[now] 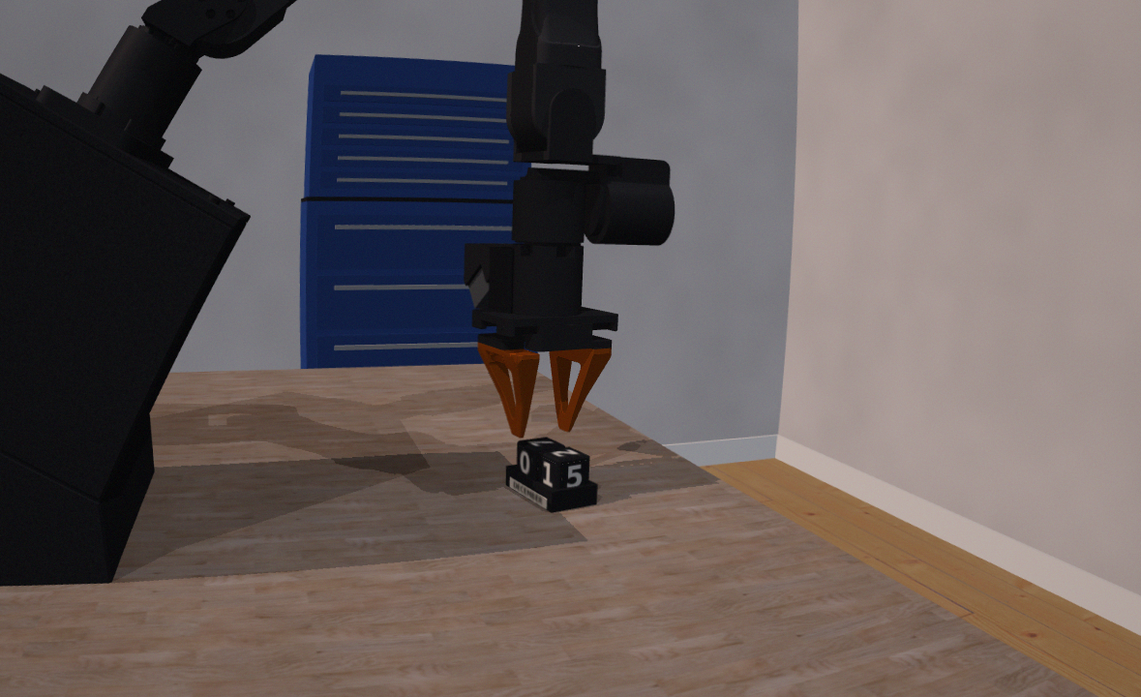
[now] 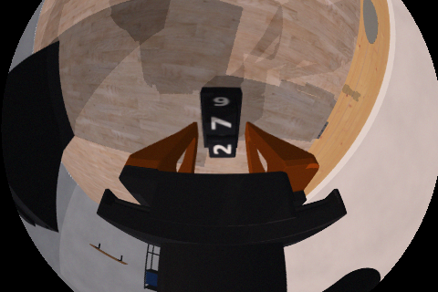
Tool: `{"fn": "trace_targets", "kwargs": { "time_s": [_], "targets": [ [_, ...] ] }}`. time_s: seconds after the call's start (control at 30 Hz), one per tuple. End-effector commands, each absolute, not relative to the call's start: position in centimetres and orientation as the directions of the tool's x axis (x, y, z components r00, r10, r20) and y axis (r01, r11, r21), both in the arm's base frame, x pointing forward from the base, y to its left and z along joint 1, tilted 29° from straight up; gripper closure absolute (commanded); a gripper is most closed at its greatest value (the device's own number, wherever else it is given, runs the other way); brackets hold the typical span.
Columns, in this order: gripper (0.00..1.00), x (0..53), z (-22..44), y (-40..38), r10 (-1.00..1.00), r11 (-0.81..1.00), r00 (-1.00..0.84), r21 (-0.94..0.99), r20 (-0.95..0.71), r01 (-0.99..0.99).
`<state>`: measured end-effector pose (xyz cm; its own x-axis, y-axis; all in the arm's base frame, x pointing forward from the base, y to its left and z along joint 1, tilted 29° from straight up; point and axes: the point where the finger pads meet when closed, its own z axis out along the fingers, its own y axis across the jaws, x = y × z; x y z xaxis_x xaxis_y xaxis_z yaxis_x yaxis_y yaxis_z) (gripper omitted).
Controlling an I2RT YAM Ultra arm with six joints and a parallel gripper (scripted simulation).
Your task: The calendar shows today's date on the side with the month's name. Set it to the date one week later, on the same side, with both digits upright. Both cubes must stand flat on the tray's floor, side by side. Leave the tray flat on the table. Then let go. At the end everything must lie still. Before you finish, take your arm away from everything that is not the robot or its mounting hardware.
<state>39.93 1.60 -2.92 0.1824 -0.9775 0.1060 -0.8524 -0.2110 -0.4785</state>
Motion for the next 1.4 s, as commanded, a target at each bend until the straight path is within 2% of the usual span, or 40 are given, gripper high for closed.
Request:
{"fn": "trace_targets", "kwargs": {
  "time_s": [0.0, 1.37],
  "targets": [
    [0.55, 40.1, -2.6, 1.7, -0.977, -0.211, 0.182, -0.486, 0.106, -0.848],
    [0.55, 41.4, -5.1, 1.7, -0.977, -0.211, 0.182, -0.486, 0.106, -0.848]
  ]
}}
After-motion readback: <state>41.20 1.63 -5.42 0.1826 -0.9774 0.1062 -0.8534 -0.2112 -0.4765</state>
